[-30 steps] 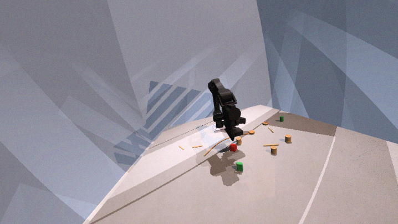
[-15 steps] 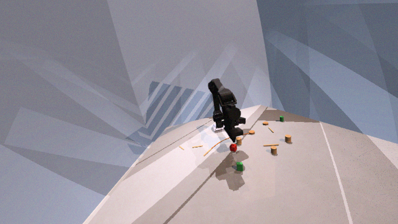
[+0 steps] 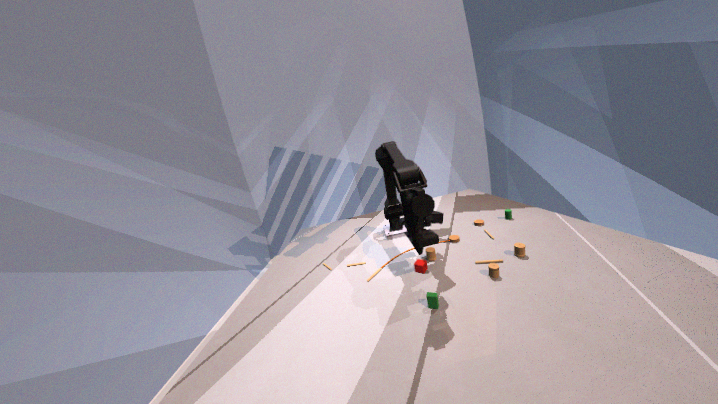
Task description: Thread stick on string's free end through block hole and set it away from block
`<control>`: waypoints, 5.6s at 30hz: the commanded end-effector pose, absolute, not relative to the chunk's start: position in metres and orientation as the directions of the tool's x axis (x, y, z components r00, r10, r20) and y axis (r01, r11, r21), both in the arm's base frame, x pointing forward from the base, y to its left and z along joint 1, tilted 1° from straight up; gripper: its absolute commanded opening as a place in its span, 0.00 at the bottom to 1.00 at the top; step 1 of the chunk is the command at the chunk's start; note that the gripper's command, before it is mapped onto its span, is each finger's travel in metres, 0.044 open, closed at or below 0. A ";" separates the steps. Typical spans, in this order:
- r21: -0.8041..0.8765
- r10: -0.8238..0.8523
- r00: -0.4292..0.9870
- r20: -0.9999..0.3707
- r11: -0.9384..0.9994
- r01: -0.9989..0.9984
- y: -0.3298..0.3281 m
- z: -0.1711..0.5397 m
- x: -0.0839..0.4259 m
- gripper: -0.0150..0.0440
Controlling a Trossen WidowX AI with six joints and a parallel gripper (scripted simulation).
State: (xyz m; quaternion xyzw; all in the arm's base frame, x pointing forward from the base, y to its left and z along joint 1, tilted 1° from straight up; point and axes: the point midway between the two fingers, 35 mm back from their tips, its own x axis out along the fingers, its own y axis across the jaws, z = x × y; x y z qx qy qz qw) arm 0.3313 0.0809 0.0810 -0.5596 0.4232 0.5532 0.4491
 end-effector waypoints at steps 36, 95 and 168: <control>0.026 0.015 0.027 -1.000 0.890 0.455 -0.063 0.076 0.307 1.00; 0.027 0.015 0.026 -1.000 0.839 0.544 -0.066 0.064 0.307 0.46; 0.023 0.010 0.027 -1.000 0.842 0.539 -0.067 0.040 0.309 0.25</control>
